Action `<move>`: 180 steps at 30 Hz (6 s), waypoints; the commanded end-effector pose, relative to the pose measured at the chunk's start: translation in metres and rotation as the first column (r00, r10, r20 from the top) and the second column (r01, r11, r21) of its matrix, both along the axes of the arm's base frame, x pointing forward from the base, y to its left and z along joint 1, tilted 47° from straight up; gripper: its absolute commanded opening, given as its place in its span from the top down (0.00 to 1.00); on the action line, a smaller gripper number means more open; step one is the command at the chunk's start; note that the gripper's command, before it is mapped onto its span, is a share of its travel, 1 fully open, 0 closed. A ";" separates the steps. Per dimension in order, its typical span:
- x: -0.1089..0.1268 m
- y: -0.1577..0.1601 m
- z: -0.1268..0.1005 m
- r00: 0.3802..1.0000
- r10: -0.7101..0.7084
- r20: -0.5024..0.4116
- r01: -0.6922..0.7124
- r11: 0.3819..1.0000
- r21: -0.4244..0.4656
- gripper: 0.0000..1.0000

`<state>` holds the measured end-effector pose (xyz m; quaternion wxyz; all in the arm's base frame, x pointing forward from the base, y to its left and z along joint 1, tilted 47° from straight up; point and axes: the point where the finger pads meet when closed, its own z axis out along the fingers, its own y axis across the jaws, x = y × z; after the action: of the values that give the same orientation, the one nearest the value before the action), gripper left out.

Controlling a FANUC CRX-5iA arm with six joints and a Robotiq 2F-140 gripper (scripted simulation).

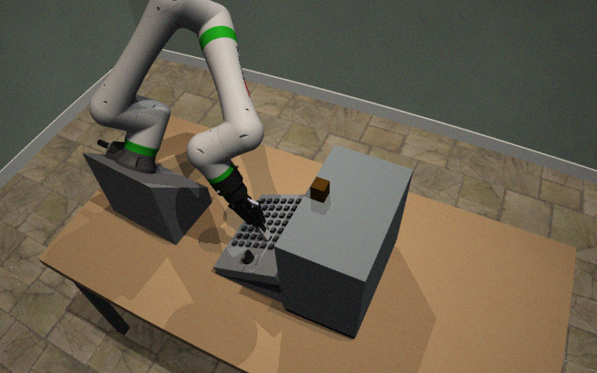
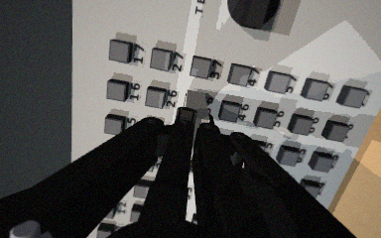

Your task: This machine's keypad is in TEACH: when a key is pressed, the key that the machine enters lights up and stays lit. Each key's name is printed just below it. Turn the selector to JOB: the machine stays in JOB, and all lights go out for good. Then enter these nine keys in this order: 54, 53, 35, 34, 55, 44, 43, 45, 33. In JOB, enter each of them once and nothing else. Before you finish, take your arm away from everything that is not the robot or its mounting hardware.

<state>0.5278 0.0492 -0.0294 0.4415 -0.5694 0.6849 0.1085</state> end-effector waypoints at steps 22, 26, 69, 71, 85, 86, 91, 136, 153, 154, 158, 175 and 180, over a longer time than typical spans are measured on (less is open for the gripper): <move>0.002 0.003 -0.003 1.000 -0.001 0.000 0.001 1.000 0.000 1.00; 0.002 0.003 -0.003 1.000 -0.001 0.000 0.001 1.000 0.000 1.00; -0.013 -0.019 0.016 1.000 -0.001 0.000 0.001 1.000 0.000 1.00; -0.014 -0.020 0.018 1.000 -0.001 0.000 0.001 1.000 0.000 1.00; -0.015 -0.016 0.024 1.000 -0.001 0.000 0.001 1.000 0.000 1.00; -0.016 -0.014 0.027 1.000 -0.001 0.000 0.001 1.000 0.000 1.00; -0.016 -0.005 0.036 1.000 -0.001 0.000 0.001 1.000 0.000 1.00; -0.006 0.017 0.031 1.000 -0.001 0.000 0.001 1.000 0.000 1.00; -0.005 0.018 0.029 1.000 -0.001 0.000 0.001 1.000 0.000 1.00; -0.004 0.019 0.029 1.000 -0.001 0.000 0.001 1.000 0.000 1.00; -0.004 0.019 0.028 1.000 -0.001 0.000 0.001 1.000 0.000 1.00; 0.000 0.025 0.023 1.000 -0.001 0.000 0.001 1.000 0.000 1.00; 0.001 0.026 0.022 1.000 -0.001 0.000 0.001 1.000 0.000 1.00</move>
<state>0.5281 0.0747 -0.0066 0.4415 -0.5695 0.6848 0.1084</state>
